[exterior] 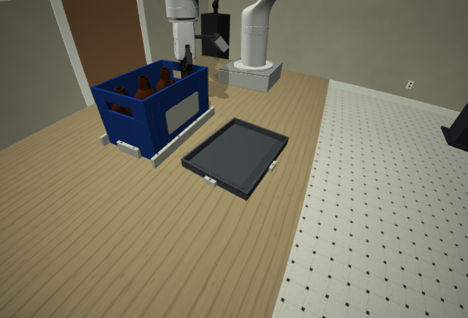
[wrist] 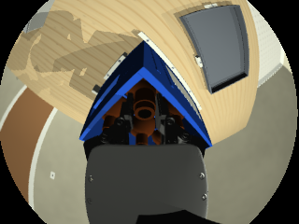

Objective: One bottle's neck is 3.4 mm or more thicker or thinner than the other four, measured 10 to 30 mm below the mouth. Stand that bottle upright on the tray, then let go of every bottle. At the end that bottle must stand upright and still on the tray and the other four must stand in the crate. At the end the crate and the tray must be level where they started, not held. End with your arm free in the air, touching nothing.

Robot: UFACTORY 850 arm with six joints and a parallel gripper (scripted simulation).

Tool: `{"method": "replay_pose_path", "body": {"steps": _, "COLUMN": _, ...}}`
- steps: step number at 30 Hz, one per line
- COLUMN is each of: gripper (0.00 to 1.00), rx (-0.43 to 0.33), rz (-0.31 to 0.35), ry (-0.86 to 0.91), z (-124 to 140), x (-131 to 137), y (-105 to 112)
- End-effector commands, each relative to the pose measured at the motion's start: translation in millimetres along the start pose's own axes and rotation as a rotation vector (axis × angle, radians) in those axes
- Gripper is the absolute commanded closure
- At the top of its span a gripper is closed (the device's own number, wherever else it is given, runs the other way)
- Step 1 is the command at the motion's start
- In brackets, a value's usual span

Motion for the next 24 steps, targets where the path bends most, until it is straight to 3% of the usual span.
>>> {"method": "replay_pose_path", "body": {"steps": 1, "gripper": 1.0, "rx": -0.001, "rz": 0.001, "ry": 0.0, "z": 0.4, "x": 0.6, "y": 0.6}}
{"method": "replay_pose_path", "body": {"steps": 21, "gripper": 1.0, "rx": -0.001, "rz": 0.001, "ry": 0.0, "z": 0.4, "x": 0.6, "y": 0.6}}
{"method": "replay_pose_path", "body": {"steps": 22, "gripper": 0.35, "rx": -0.001, "rz": 0.001, "ry": 0.0, "z": 0.4, "x": 0.6, "y": 0.6}}
{"method": "replay_pose_path", "body": {"steps": 24, "gripper": 0.35, "rx": -0.001, "rz": 0.001, "ry": 0.0, "z": 0.4, "x": 0.6, "y": 0.6}}
Point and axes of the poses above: the point where the finger pads meet when closed, its own y axis back along the fingers, its own x axis across the jaws, z = x × y, the point moved 3 cm from there along y, back along the fingers, and after that the axes turned 14 degrees about -y, right-handed, at the moved point
